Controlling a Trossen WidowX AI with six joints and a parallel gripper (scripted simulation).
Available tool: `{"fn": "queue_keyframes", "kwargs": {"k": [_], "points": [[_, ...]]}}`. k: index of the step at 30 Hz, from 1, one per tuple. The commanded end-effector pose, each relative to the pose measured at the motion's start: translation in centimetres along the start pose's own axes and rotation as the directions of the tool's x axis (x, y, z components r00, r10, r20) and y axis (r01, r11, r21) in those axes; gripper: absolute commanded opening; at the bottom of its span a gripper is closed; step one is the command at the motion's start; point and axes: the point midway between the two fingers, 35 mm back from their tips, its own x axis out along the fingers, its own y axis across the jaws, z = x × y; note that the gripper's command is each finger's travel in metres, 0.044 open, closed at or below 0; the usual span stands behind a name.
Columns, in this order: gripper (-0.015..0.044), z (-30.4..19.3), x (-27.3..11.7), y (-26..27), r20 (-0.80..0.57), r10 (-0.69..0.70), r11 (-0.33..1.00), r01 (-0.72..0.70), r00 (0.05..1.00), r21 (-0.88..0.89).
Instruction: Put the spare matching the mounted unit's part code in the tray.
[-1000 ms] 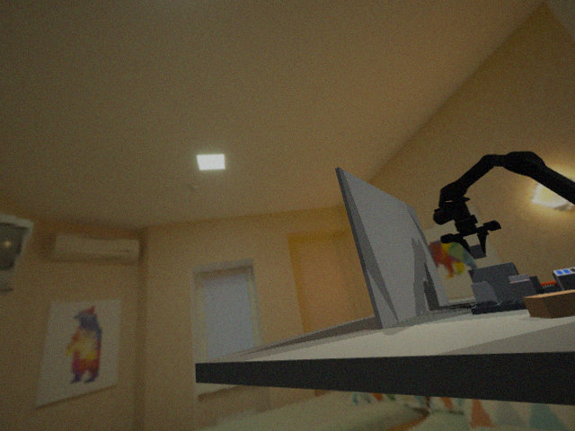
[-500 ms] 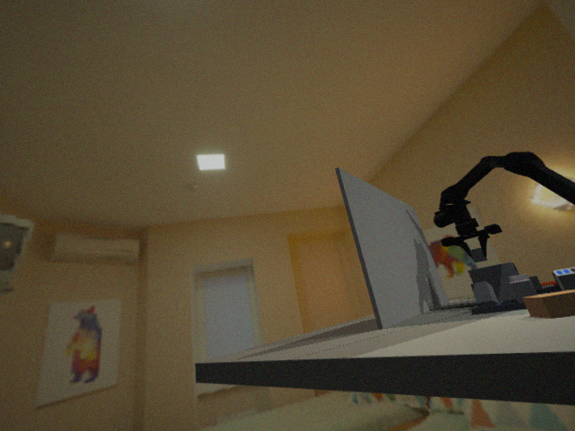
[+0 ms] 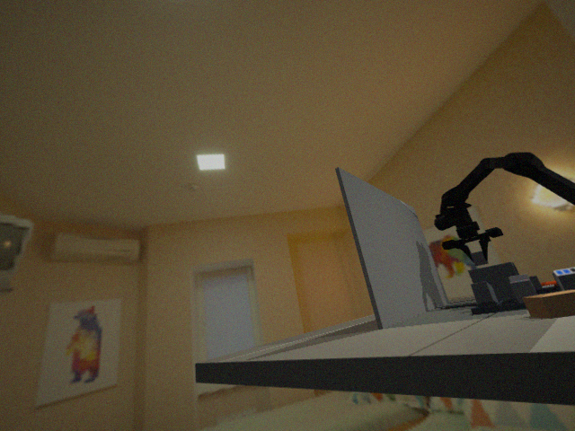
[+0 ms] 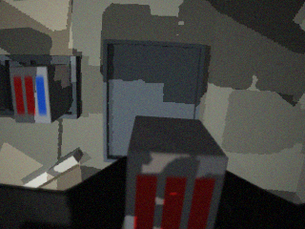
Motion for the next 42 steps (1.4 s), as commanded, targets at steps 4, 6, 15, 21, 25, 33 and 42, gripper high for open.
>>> {"fn": "queue_keyframes", "kwargs": {"k": [4,6,15,21,25,33,42], "points": [[0.0,0.0,0.6,-0.1,-0.001,-0.001,1.0,0.001,1.0,-0.002],[0.0,0.0,0.7,-0.1,-0.001,-0.001,1.0,0.001,1.0,-0.002],[0.0,-0.1,1.5,-0.1,-0.001,-0.001,1.0,0.001,1.0,-0.002],[0.0,-0.1,2.0,-0.2,-0.001,-0.001,1.0,0.001,1.0,-0.002],[0.0,-0.1,2.3,-0.2,-0.001,-0.001,1.0,0.001,1.0,-0.002],[0.0,-0.1,2.9,-0.2,-0.001,-0.001,1.0,0.001,1.0,-0.002],[0.0,-0.1,3.6,-0.2,-0.001,-0.001,1.0,0.001,1.0,-0.002]]}}
